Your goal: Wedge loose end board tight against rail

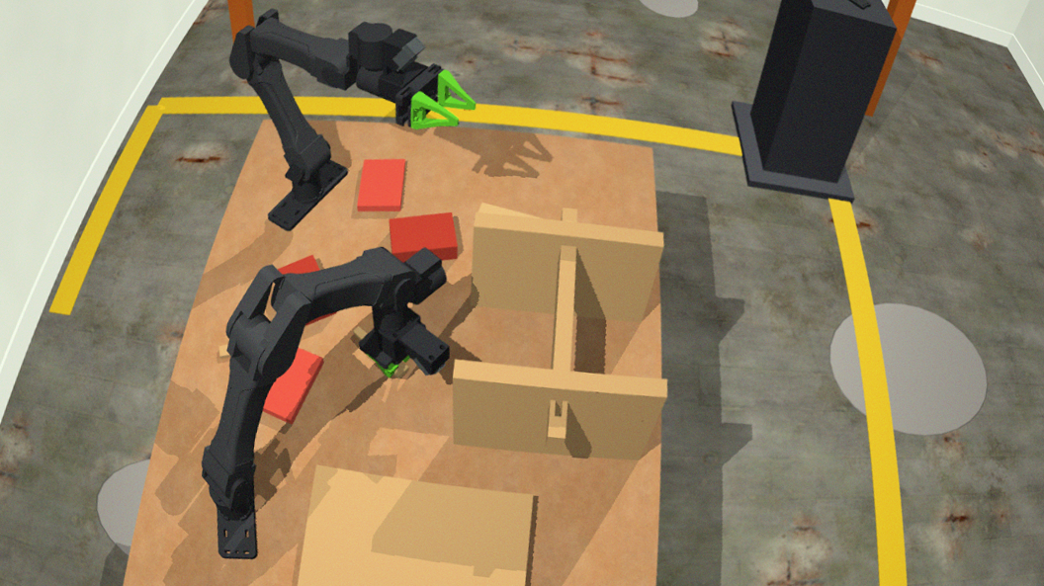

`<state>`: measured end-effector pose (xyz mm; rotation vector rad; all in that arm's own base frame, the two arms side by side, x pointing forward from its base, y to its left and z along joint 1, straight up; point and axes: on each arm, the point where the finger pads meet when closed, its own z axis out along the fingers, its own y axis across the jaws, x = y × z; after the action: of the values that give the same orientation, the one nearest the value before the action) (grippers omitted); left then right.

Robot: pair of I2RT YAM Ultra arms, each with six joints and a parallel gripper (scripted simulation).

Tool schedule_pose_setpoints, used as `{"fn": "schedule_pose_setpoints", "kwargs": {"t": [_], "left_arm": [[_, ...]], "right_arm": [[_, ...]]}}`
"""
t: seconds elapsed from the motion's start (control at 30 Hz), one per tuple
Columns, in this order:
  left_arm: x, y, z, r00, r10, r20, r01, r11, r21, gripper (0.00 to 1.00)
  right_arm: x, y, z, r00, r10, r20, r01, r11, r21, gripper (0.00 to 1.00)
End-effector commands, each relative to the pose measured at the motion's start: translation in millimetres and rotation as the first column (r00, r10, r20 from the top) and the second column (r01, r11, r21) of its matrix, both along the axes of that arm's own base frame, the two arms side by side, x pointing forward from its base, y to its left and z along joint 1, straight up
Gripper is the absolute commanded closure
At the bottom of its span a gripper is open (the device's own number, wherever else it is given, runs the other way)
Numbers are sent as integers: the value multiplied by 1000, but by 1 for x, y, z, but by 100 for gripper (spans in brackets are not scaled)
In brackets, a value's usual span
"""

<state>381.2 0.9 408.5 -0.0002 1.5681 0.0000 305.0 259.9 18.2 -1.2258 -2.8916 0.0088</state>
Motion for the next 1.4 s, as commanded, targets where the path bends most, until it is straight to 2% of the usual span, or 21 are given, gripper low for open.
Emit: {"fn": "schedule_pose_setpoints", "kwargs": {"t": [0.0, 0.07, 0.17, 0.27, 0.3, 0.37, 0.77, 0.8, 0.83, 1.2, 1.23, 1.37], "left_arm": [[1, -3, 26, 998, -5, 60, 5, 1000, -2, 54], [1, -3, 26, 998, -5, 60, 5, 1000, -2, 54], [1, -3, 26, 998, -5, 60, 5, 1000, -2, 54], [1, -3, 26, 998, -5, 60, 5, 1000, -2, 54], [1, -3, 26, 998, -5, 60, 5, 1000, -2, 54], [1, -3, 26, 998, -5, 60, 5, 1000, -2, 54], [1, -3, 26, 998, -5, 60, 5, 1000, -2, 54], [1, -3, 26, 998, -5, 60, 5, 1000, -2, 54], [1, -3, 26, 998, -5, 60, 5, 1000, -2, 54], [1, -3, 26, 998, -5, 60, 5, 1000, -2, 54], [1, -3, 26, 998, -5, 60, 5, 1000, -2, 54], [1, -3, 26, 998, -5, 60, 5, 1000, -2, 54]], "right_arm": [[-1, 0, -5, 1000, 1, 1, -1, 1000, -11, 58], [1, 0, -4, 1000, -3, 17, 3, 1000, 7, 58], [-2, -2, -19, 1000, -8, -6, 8, 1000, -10, 58], [0, 0, 3, 1000, -5, 15, 4, 1000, 12, 58], [3, 2, 4, 999, -5, 32, 4, 1000, 21, 99], [-2, -3, -9, 1000, -3, -5, 3, 1000, -11, 99], [-2, -3, -9, 1000, -3, -7, 3, 1000, -12, 99], [11, 9, 15, 999, 5, 51, -7, 999, 37, 99], [12, 9, 20, 998, 8, 56, -10, 999, 41, 99], [8, 5, 25, 999, 16, 32, -17, 1000, 23, 99], [10, 4, 33, 999, 12, 47, -14, 999, 34, 99], [11, 3, 39, 999, 12, 43, -14, 999, 31, 99]]}}
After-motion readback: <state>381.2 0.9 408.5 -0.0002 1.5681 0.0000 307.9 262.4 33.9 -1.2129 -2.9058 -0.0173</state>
